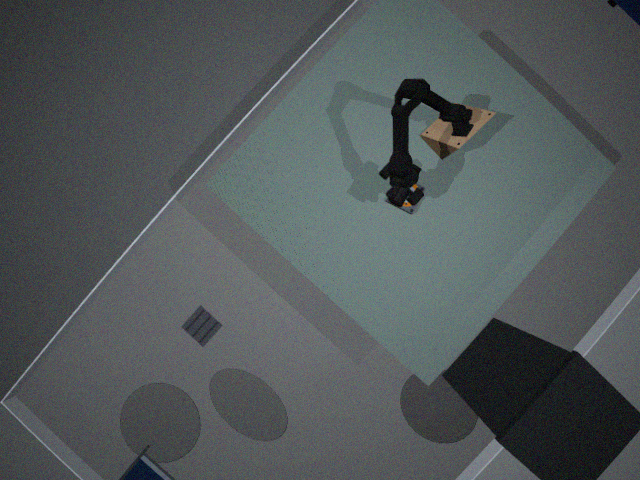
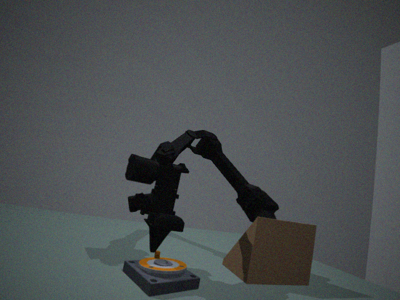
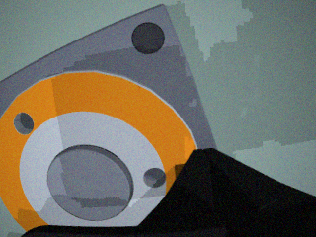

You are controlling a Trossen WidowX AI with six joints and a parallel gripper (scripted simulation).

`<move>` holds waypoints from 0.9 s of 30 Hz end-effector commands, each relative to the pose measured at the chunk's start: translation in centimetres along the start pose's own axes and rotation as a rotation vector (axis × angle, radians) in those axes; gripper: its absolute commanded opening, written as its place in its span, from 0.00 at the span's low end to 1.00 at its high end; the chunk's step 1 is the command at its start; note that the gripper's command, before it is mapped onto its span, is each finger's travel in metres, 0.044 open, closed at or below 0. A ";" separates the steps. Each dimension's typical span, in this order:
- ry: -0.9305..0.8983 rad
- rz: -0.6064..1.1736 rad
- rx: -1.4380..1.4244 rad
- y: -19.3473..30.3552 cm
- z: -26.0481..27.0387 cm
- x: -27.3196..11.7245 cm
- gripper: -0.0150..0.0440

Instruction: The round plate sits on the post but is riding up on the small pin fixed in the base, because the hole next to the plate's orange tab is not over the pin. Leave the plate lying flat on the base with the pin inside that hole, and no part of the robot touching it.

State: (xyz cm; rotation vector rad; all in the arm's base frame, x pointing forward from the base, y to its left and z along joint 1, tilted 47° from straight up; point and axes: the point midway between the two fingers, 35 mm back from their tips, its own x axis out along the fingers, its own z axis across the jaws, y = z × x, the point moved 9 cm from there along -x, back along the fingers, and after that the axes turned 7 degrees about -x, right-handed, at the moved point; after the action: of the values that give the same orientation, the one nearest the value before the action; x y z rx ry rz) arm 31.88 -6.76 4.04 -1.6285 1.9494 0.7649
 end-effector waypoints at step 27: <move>-0.003 0.013 -0.014 2.1 0.4 0.2 0.25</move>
State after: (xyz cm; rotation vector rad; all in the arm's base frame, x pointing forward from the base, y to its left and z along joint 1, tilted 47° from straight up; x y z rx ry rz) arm 30.35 -6.45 4.13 -1.6321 1.9509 0.7699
